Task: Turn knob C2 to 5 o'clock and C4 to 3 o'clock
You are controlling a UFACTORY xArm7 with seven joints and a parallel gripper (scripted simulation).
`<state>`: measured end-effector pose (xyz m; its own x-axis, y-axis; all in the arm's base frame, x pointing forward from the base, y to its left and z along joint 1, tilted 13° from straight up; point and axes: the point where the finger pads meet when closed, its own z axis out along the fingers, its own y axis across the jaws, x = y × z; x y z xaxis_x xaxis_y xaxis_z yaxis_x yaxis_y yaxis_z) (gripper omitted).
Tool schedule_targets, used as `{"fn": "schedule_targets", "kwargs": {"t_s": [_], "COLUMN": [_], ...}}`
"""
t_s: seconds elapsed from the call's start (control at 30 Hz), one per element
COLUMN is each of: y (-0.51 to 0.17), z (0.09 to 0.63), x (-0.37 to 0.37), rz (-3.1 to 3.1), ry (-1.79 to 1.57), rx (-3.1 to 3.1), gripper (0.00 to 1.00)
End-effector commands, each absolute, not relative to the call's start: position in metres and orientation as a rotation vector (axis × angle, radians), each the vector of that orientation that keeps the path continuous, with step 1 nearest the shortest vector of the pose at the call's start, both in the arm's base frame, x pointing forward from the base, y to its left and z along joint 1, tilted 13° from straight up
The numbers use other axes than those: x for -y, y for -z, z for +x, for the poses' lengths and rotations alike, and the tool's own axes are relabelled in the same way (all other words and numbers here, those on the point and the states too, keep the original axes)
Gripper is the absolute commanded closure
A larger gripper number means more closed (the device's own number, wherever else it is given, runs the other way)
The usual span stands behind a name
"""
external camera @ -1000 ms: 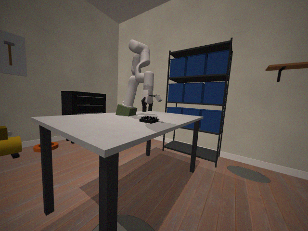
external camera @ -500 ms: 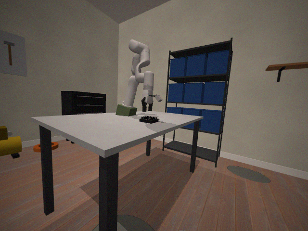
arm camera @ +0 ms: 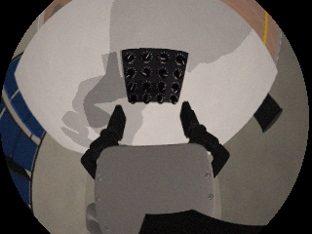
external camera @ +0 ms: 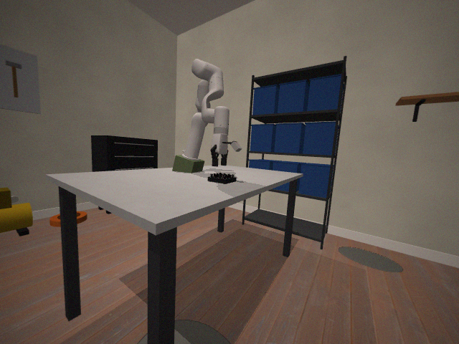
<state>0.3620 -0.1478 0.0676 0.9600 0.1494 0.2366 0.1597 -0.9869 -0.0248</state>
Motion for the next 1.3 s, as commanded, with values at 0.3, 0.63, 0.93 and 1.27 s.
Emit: {"fn": "schedule_targets", "kwargs": {"t_s": [0.3, 0.63, 0.93, 1.27], "y": [-0.065, -0.060, -0.056, -0.055], "z": [0.350, 0.331, 0.318, 0.313], "x": [0.149, 0.151, 0.152, 0.152], "rz": [-3.069, -3.069, -3.069, -3.069], "ry": [0.359, 0.359, 0.358, 0.358], "rx": [0.235, 0.235, 0.235, 0.235], "gripper": [0.00, 0.00, 0.00, 0.00]}}
